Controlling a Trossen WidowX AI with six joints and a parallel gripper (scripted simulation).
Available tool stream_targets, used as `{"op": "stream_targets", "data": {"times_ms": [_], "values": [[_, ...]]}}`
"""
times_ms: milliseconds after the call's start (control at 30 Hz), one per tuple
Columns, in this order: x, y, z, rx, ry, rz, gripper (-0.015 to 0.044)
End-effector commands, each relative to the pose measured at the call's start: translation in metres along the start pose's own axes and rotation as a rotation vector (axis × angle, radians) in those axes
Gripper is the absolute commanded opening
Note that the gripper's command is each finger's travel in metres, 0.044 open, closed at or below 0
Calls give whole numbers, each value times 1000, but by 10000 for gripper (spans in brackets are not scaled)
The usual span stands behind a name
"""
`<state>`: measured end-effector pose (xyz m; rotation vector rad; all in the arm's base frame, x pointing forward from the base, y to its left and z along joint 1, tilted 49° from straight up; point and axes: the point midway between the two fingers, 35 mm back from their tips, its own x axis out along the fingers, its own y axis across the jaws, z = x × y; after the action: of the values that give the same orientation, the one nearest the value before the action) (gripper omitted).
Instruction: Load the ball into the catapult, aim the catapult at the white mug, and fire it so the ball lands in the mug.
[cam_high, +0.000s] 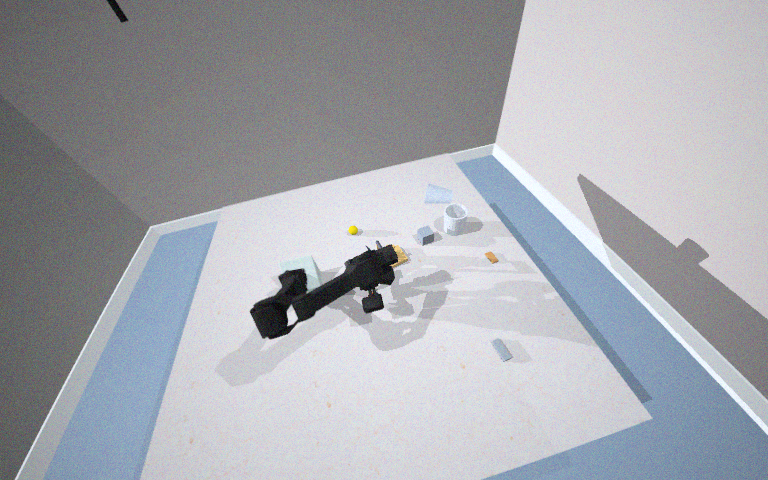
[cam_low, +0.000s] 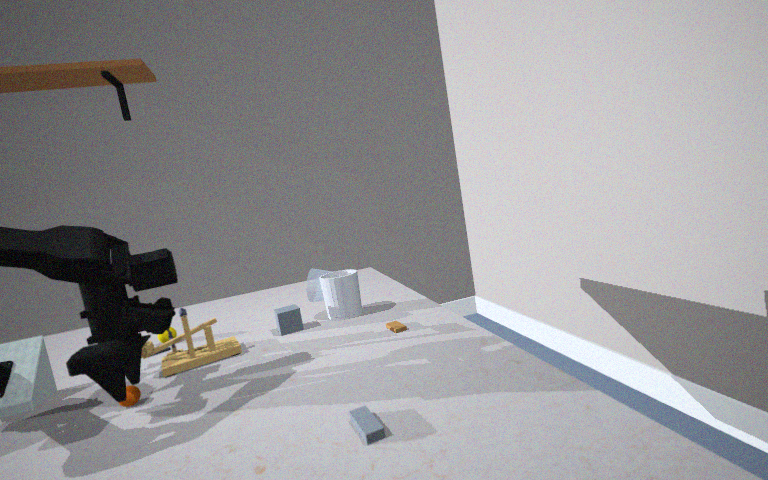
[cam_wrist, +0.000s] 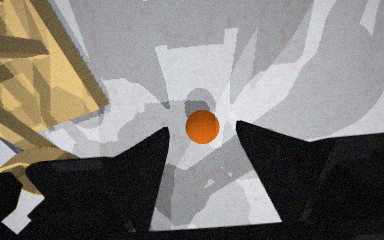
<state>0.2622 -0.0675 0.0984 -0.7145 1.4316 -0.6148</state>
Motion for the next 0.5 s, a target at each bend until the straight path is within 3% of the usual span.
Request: {"op": "stream_targets", "data": {"times_ms": [0,200,400,467], "values": [[6,0,-2,-4,3,-5,300],[13,-1,-2,-4,3,-7,300],[13,-1,-2,-4,3,-7,142],[13,-1,-2,-4,3,-7,129]]}}
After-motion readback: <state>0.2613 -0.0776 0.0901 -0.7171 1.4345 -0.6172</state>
